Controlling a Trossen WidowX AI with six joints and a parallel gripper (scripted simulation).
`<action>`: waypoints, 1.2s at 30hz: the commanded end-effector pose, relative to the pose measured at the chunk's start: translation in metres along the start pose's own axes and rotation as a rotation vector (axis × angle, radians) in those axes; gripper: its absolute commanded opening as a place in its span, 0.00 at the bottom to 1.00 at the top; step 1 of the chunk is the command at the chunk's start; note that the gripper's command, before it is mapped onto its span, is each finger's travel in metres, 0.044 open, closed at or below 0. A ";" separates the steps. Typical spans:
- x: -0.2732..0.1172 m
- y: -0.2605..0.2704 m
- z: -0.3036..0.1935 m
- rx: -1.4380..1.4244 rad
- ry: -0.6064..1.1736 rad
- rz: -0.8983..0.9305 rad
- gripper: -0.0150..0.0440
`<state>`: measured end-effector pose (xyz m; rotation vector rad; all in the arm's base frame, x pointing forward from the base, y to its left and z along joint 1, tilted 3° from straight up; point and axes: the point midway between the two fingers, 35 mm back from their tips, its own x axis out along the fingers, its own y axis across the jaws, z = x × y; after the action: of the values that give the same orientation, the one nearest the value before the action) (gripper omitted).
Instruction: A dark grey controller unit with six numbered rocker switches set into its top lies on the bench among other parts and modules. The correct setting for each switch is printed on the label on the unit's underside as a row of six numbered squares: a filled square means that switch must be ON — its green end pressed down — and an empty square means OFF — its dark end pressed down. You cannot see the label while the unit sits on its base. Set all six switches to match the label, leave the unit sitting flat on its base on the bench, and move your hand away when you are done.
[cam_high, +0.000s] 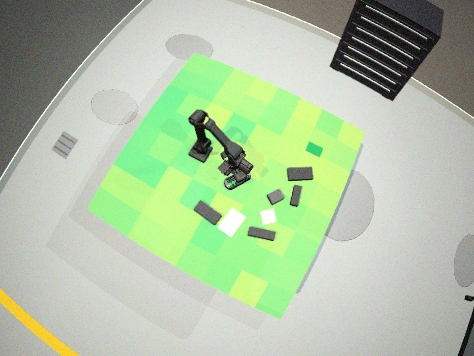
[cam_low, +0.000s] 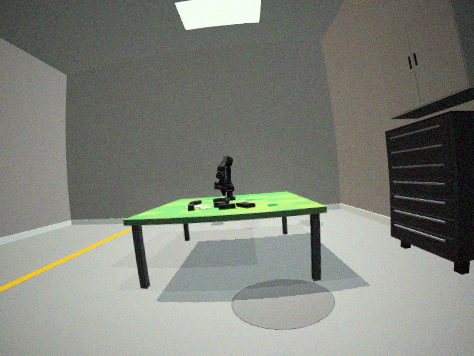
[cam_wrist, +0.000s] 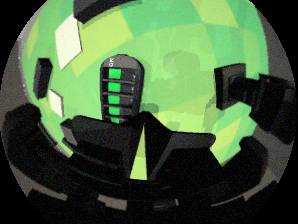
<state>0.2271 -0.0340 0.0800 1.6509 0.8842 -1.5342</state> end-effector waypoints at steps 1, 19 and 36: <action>0.000 0.000 -0.001 -0.006 0.005 0.000 0.25; -0.050 0.000 0.000 0.000 0.000 0.000 0.65; -0.050 0.000 0.000 0.000 0.000 0.000 0.25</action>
<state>0.2241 -0.0350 0.1296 1.6537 0.8805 -1.5371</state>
